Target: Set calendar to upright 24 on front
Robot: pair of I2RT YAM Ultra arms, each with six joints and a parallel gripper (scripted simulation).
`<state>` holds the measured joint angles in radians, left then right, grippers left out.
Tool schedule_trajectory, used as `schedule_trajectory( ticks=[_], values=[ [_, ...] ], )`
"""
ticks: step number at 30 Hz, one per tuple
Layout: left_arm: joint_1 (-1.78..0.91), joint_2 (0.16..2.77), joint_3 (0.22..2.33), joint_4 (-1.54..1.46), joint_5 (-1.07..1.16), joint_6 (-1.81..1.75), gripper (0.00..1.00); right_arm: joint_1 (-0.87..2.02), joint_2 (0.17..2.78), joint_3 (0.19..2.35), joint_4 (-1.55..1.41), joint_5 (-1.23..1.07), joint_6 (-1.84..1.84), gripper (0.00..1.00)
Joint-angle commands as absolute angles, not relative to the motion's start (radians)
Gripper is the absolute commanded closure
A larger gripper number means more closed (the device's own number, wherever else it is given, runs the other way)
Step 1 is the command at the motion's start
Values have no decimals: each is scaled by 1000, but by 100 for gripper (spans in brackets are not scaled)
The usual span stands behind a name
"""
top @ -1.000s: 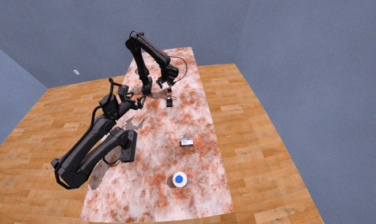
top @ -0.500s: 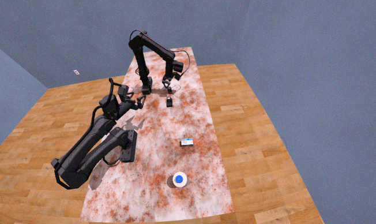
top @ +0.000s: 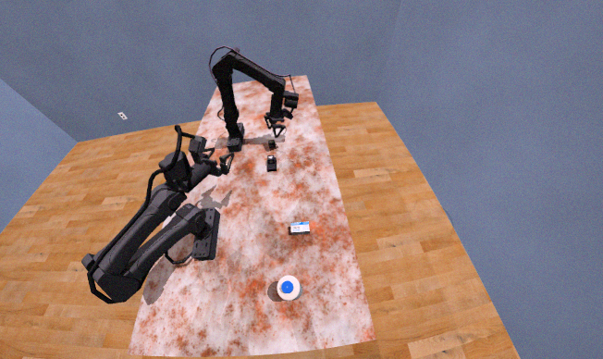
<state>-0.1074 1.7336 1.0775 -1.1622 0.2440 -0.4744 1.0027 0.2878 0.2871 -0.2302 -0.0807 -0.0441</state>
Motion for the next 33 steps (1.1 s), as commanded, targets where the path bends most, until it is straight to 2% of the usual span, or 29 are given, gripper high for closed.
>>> schedule_trajectory(
  ticks=[1, 9, 24, 28, 33],
  values=[
    [-74, 1738, 1121, -1187, 297, -614, 0, 1006, 272, 308, -237, -84, -46, 0],
    [9, 1760, 1143, -1192, 344, -772, 0, 1006, 272, 308, -237, -84, -46, 0],
    [11, 1753, 1135, -1179, 332, -763, 0, 1006, 272, 308, -237, -84, -46, 0],
    [-10, 1742, 1144, -1139, 373, -662, 45, 1006, 272, 308, -237, -84, -46, 0],
    [-102, 1729, 1126, -1095, 427, -485, 45, 1006, 272, 308, -237, -84, -46, 0]
  ],
)
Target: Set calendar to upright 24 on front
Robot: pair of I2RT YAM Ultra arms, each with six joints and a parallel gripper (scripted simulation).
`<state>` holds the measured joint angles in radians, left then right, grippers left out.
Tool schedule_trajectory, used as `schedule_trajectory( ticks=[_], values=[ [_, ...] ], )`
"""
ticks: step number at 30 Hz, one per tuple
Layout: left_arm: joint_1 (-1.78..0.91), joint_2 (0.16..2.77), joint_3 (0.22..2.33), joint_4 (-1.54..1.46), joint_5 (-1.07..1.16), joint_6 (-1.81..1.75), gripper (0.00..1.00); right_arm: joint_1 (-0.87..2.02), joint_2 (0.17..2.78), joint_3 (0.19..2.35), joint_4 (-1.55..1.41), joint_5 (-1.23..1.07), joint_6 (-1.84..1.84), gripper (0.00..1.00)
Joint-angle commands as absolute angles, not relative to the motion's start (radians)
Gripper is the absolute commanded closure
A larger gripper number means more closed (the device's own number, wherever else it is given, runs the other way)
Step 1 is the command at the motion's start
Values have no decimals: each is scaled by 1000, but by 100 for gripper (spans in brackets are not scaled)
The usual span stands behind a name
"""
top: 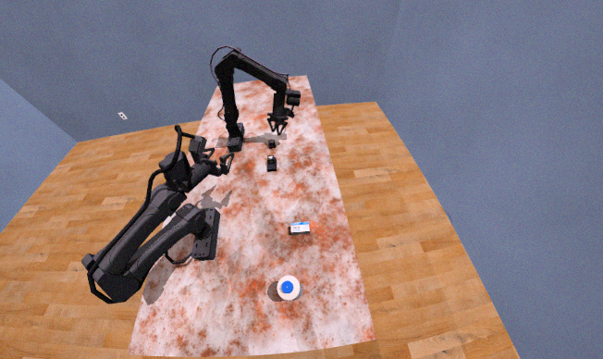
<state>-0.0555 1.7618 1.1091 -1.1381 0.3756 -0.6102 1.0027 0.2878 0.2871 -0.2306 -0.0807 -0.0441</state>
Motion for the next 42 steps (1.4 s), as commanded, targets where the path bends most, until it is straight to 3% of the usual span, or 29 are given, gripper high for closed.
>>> schedule_trajectory(
  ticks=[1, 21, 42],
  values=[
    [-119, 1729, 1126, -1086, 436, -455, 45, 1006, 272, 308, -237, -84, -46, 0],
    [-376, 1727, 1120, -1002, 402, 42, 45, 1006, 272, 308, -237, -84, -46, 0],
    [-688, 1722, 1105, -921, 107, 621, 45, 1006, 272, 308, -237, -84, -46, 0]
  ],
)
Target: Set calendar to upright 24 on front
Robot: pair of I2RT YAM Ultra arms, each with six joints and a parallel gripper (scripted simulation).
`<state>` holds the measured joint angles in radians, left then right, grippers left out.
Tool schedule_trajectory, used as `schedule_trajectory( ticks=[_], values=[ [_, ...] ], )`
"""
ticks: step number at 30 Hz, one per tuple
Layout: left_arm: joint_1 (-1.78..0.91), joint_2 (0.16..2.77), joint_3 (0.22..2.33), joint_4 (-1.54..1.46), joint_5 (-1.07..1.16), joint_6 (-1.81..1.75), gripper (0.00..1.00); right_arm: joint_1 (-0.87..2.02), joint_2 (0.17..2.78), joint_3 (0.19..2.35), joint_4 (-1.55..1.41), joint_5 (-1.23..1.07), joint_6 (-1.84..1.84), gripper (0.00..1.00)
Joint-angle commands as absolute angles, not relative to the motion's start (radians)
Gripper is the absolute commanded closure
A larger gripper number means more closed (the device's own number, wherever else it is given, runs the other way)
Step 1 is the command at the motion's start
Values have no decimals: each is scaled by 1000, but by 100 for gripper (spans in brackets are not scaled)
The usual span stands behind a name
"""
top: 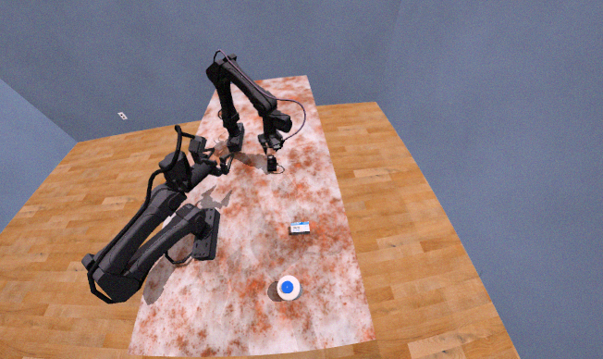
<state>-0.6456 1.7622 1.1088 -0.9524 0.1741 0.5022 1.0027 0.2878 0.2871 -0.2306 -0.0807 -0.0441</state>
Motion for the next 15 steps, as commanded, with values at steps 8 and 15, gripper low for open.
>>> schedule_trajectory(
  ticks=[8, 15],
  values=[
    [-782, 1750, 1082, -892, -14, 799, 45, 1006, 272, 308, -237, -84, -46, 0],
    [-792, 1744, 1075, -896, 0, 788, 45, 1006, 272, 308, -237, -84, -46, 0]
  ],
)
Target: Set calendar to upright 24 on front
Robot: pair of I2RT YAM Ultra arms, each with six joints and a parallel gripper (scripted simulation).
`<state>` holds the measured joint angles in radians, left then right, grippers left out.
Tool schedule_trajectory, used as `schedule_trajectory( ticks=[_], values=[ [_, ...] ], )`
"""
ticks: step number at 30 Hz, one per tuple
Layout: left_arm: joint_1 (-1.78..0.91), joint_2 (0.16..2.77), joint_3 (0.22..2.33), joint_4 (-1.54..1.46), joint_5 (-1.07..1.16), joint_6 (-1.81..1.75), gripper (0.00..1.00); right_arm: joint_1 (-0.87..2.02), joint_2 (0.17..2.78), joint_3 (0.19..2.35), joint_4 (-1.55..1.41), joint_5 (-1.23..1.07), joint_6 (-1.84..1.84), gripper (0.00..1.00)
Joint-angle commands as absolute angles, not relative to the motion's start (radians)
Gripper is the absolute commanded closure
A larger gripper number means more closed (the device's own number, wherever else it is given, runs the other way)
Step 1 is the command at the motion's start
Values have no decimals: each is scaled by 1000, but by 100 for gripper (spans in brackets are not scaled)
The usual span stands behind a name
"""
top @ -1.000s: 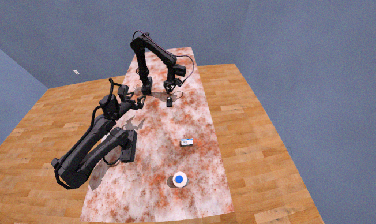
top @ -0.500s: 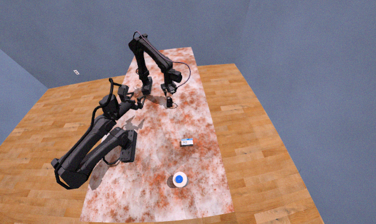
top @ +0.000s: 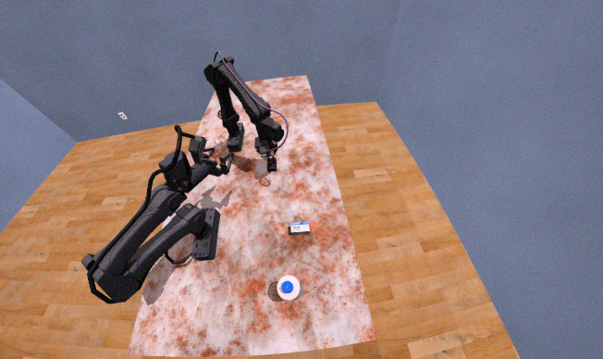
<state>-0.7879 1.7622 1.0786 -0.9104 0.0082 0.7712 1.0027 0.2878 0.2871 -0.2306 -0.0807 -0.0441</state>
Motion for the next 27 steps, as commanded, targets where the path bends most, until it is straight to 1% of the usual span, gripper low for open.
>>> schedule_trajectory(
  ticks=[1, 27],
  values=[
    [-792, 1744, 1076, -895, 0, 788, 45, 1006, 272, 308, -237, -84, -46, 0],
    [-786, 1823, 1022, -763, 0, 794, 45, 1006, 272, 308, -237, -84, -46, 0]
  ],
)
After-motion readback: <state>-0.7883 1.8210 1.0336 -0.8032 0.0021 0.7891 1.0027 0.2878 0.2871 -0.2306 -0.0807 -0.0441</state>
